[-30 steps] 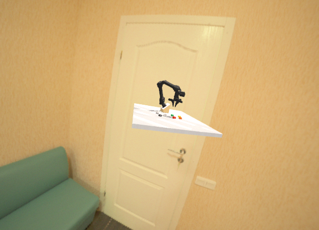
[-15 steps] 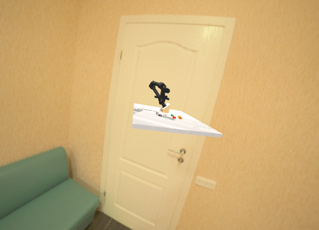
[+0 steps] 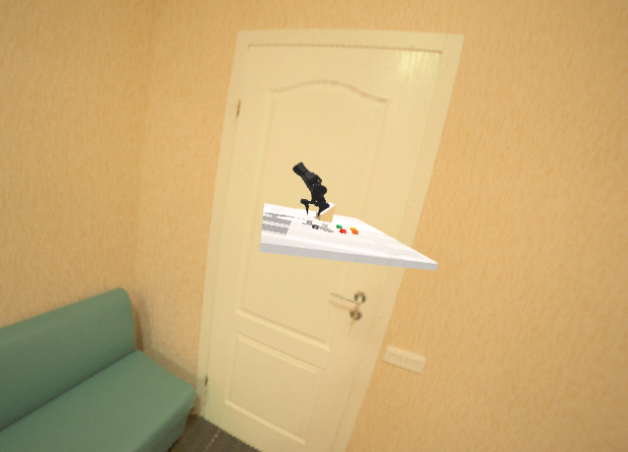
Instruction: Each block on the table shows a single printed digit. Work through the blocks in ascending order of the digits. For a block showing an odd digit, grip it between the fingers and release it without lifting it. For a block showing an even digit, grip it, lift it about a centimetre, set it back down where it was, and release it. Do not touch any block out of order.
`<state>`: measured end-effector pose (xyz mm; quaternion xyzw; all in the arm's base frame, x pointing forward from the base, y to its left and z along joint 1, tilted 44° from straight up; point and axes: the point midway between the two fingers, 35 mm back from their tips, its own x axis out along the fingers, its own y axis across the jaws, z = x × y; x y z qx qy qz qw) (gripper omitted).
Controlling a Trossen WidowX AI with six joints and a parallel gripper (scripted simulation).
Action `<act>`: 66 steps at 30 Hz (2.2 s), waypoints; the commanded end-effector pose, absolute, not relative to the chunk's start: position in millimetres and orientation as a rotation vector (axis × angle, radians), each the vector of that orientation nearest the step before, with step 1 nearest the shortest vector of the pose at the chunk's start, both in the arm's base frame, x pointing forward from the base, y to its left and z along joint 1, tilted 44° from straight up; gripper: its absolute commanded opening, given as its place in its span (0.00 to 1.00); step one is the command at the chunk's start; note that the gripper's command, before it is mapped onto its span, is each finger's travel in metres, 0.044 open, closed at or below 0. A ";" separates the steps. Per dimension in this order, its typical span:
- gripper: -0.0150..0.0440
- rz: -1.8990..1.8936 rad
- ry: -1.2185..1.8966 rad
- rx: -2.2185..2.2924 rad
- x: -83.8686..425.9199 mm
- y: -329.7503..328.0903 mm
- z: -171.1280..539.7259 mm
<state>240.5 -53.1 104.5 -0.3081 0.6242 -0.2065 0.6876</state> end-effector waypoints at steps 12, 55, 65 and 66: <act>0.93 -0.465 1.379 -0.696 245.7 -70.5 89.1; 0.46 -0.467 1.378 -0.697 248.1 -85.1 74.3; 0.46 -0.467 1.378 -0.697 246.5 -77.1 82.7; 0.46 -0.467 1.378 -0.697 246.3 -76.3 83.6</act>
